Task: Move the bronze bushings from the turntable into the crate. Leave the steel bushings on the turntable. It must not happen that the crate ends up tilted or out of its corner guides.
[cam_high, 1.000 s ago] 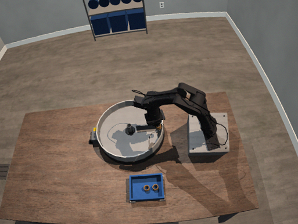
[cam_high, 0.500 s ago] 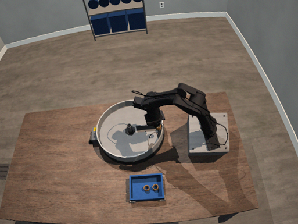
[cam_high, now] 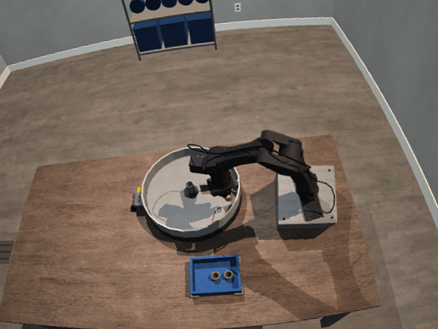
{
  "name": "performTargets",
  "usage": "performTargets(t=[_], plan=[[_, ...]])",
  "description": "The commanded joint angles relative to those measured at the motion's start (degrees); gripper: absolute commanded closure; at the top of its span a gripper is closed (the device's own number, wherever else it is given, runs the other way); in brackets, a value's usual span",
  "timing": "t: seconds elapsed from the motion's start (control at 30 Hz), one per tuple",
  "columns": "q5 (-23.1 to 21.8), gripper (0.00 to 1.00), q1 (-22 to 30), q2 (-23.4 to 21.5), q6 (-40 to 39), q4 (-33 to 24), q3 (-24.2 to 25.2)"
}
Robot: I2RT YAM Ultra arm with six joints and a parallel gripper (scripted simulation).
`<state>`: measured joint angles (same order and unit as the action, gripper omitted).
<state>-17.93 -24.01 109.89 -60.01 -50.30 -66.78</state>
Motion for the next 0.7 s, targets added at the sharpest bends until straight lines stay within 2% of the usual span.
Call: performTargets(t=[0.0,0.1,0.27,0.6,0.67], plan=[[-0.5,1.00,3.3,-2.1,-5.4,-1.3,-2.6],[-0.6,1.00,4.5,-2.2,-6.6,-1.4,-3.2],[-0.1,1.00,11.4,0.2,-13.9,-2.4,-7.0],[0.9,1.00,24.9,5.6,-28.2,-6.6,-21.7],[0.9,1.00,24.9,5.6,-28.2,-6.6,-21.7]])
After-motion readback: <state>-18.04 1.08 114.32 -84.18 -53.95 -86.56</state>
